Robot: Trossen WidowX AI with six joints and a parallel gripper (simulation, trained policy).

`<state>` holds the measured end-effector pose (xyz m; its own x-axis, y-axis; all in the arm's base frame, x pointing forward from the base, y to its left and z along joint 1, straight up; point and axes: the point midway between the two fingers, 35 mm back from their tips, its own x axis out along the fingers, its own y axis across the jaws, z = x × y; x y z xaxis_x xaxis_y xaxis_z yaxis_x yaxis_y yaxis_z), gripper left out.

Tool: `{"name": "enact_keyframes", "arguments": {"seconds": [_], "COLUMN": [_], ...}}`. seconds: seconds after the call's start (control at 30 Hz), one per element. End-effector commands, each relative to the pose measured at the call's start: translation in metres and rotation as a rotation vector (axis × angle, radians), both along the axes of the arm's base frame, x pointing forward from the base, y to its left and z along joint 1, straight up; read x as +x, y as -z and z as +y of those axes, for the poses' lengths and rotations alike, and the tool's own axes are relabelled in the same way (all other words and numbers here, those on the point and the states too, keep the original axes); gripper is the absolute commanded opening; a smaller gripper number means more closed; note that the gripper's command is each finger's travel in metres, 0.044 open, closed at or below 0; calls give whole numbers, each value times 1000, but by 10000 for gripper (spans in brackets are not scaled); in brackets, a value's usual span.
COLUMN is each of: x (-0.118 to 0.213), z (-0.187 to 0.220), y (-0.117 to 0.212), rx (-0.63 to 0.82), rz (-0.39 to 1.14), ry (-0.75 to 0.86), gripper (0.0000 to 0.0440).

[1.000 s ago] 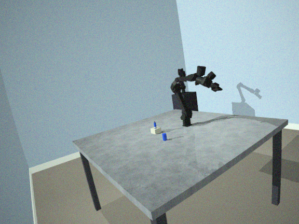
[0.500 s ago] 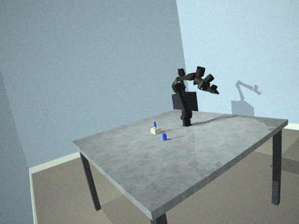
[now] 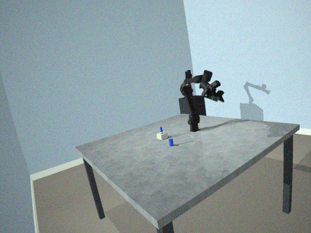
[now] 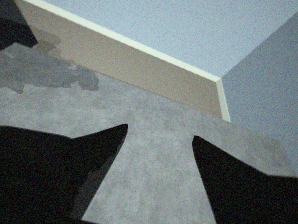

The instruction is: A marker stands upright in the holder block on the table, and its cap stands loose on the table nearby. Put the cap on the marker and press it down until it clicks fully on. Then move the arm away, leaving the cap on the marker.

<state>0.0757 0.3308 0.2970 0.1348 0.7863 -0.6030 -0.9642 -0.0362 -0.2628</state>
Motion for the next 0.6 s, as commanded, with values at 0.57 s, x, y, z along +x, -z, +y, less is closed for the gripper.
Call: {"name": "enact_keyframes", "arguments": {"seconds": [0.57], "x": [43], "z": [-17], "y": [27], "rx": [-179], "rz": [116], "ry": [159], "gripper": [334]}}
